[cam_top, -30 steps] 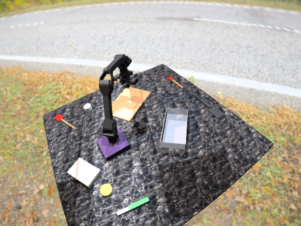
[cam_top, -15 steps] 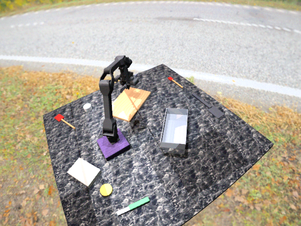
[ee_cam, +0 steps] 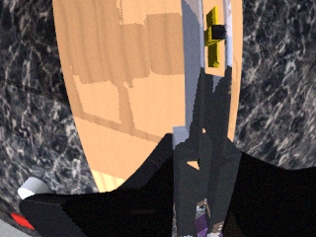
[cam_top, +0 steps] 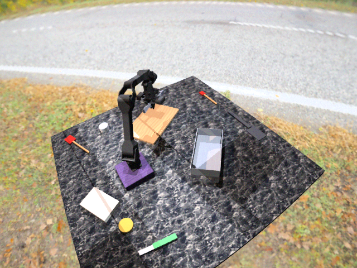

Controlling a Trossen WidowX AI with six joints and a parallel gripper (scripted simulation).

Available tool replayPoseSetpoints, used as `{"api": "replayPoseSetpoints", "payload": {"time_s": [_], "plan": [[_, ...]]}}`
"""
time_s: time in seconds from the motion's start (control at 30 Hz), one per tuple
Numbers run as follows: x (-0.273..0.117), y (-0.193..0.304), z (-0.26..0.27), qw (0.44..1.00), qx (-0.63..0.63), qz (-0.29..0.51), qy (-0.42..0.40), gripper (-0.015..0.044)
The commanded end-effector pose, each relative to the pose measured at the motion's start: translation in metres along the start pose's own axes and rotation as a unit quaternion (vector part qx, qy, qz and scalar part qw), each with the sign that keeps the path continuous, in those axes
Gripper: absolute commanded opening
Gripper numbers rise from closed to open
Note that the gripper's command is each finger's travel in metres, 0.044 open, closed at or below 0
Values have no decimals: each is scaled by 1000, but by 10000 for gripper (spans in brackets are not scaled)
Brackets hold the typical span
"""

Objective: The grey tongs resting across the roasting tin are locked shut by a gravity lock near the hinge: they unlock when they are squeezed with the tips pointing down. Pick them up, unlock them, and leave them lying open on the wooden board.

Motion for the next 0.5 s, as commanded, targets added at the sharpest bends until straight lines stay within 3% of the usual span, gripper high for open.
{"api": "replayPoseSetpoints", "payload": {"time_s": [0.0, 0.47], "plan": [[8, 0, 0, 1000, 1, 2, -1, -150], [31, 0, 0, 1000, 1, 2, -1, -150]]}}
Point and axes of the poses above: the point midway between the two fingers, 35 mm back from their tips, its own x axis out along the fingers, its own z axis across the jaws, y = z × x, the point moved 5 cm from there along -x, back along the fingers, and after that the axes turned 8 degrees about x, right-handed, at the moved point
